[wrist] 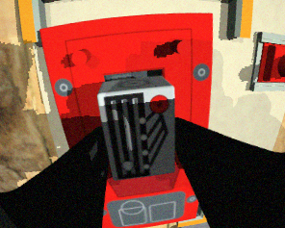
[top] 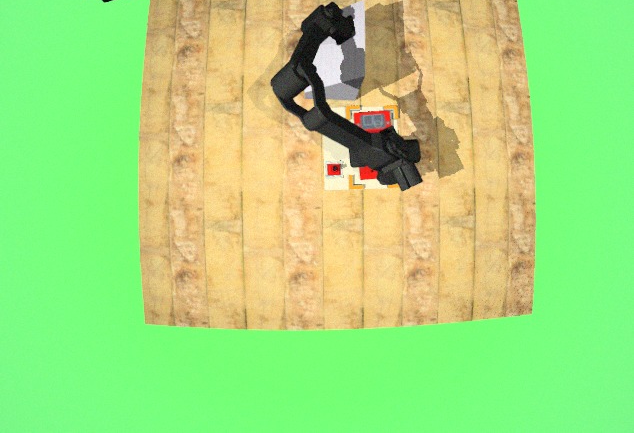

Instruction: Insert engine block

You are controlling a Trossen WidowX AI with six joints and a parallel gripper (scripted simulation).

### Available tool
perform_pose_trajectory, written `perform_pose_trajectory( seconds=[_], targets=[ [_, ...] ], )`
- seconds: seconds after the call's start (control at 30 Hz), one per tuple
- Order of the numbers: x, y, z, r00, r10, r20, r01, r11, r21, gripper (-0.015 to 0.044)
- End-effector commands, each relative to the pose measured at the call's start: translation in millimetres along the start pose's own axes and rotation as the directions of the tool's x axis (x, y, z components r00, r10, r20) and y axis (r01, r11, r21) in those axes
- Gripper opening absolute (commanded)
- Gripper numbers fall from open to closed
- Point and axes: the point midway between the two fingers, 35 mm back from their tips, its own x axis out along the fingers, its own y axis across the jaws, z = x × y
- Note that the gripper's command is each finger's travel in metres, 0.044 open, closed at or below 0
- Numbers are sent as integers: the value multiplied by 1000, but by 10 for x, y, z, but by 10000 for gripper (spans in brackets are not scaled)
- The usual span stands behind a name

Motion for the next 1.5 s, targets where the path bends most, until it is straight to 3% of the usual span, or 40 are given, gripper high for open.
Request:
perform_pose_trajectory(
  seconds=[0.0, 1.27, 1.47],
  targets=[
    [16, -5, 0, 1000, -4, 1, 4, 1000, -2, 158],
    [131, -6, -2, 1000, -4, 1, 4, 1000, -8, 158],
    [118, -4, 0, 1000, -2, 1, 2, 1000, -5, 316]
  ],
)
